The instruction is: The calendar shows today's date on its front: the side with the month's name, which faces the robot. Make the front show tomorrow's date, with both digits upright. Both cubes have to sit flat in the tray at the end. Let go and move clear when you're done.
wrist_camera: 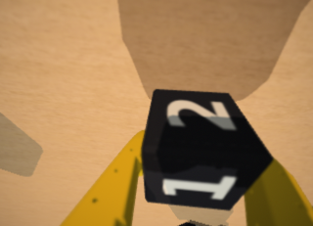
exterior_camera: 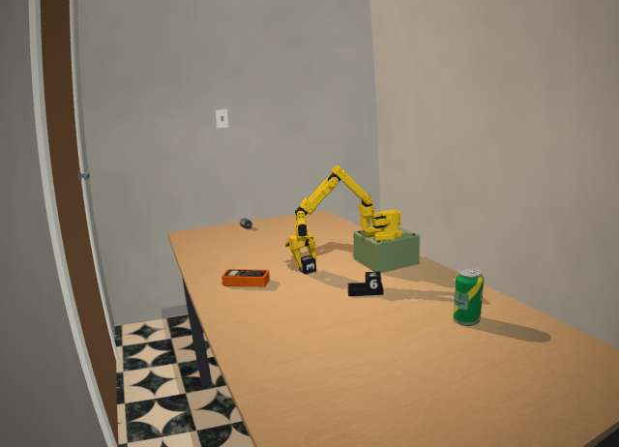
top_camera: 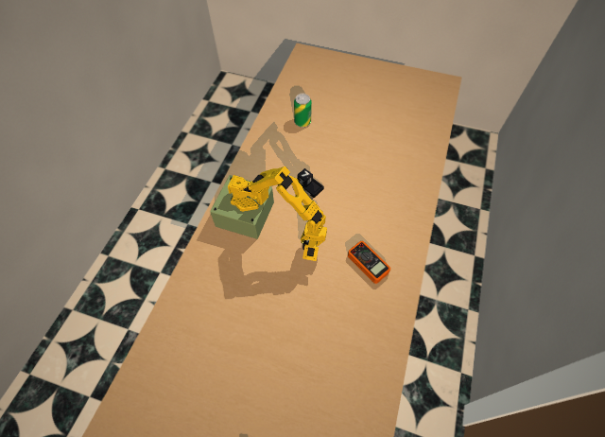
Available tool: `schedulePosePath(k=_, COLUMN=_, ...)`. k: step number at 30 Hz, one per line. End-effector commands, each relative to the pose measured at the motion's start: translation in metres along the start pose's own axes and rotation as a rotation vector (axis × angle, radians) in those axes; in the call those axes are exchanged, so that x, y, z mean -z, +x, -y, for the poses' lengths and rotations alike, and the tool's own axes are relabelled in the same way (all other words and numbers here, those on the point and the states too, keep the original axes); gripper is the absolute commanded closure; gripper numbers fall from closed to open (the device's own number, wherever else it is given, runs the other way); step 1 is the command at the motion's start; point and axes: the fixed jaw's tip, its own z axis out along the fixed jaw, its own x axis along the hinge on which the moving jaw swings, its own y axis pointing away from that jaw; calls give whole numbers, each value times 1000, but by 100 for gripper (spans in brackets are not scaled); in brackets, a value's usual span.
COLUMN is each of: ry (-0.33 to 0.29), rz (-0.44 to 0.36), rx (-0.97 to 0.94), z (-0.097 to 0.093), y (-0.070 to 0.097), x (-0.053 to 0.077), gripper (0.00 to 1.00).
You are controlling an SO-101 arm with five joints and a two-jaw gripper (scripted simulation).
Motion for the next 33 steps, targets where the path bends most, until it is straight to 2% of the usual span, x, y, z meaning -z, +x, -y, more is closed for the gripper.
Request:
schedulePosePath(k=1, ry=-6, rz=1, rx=-2, z=-1, y=-2, x=-2, gripper=76)
schedulePosePath(k=33, ry=-6, rz=1, rx=-2, z=-1, y=-2, x=-2, gripper=64)
